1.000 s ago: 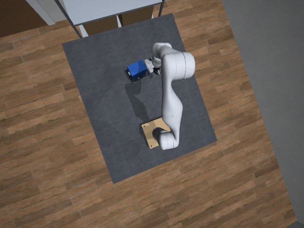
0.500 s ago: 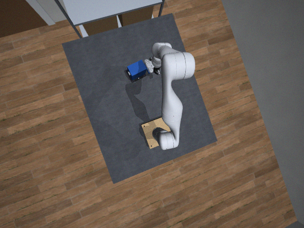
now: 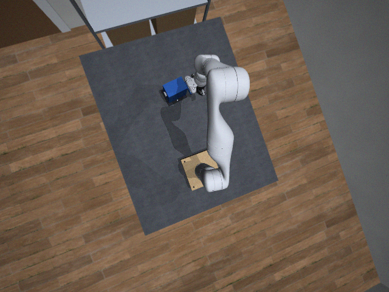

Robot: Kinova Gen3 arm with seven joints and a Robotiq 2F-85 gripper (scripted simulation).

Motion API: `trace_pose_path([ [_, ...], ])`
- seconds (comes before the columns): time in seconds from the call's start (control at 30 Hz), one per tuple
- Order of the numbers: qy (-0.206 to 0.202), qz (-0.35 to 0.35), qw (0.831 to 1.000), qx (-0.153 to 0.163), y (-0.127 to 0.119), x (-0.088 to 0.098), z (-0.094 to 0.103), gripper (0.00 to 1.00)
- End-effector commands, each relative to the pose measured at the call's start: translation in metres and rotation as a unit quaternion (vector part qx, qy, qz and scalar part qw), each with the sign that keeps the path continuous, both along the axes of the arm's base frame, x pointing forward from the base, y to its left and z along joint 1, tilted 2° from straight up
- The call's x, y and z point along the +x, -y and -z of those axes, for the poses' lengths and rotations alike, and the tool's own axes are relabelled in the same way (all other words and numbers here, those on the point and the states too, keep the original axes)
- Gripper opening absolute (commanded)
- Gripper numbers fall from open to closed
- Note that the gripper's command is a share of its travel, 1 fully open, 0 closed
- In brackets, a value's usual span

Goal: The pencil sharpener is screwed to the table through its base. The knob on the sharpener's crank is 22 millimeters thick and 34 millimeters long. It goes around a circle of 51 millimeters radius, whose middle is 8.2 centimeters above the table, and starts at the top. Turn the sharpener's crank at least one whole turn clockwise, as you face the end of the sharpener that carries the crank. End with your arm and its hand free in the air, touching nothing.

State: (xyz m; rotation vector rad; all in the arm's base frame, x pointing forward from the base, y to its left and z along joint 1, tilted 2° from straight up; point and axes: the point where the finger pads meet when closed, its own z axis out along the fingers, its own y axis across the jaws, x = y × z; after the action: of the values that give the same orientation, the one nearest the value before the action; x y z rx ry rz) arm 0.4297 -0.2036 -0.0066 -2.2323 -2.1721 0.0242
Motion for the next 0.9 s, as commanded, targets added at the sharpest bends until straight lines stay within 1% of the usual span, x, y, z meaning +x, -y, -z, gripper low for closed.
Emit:
trace_pose_path([
  [0.0, 0.001, 0.000, 1.000, 0.000, 0.000, 0.001, -0.001, 0.00],
  [0.27, 0.001, 0.000, 1.000, 0.000, 0.000, 0.001, -0.002, 0.00],
  [0.57, 0.001, 0.000, 1.000, 0.000, 0.000, 0.001, -0.008, 0.00],
  [0.87, 0.001, 0.000, 1.000, 0.000, 0.001, 0.007, -0.024, 0.00],
])
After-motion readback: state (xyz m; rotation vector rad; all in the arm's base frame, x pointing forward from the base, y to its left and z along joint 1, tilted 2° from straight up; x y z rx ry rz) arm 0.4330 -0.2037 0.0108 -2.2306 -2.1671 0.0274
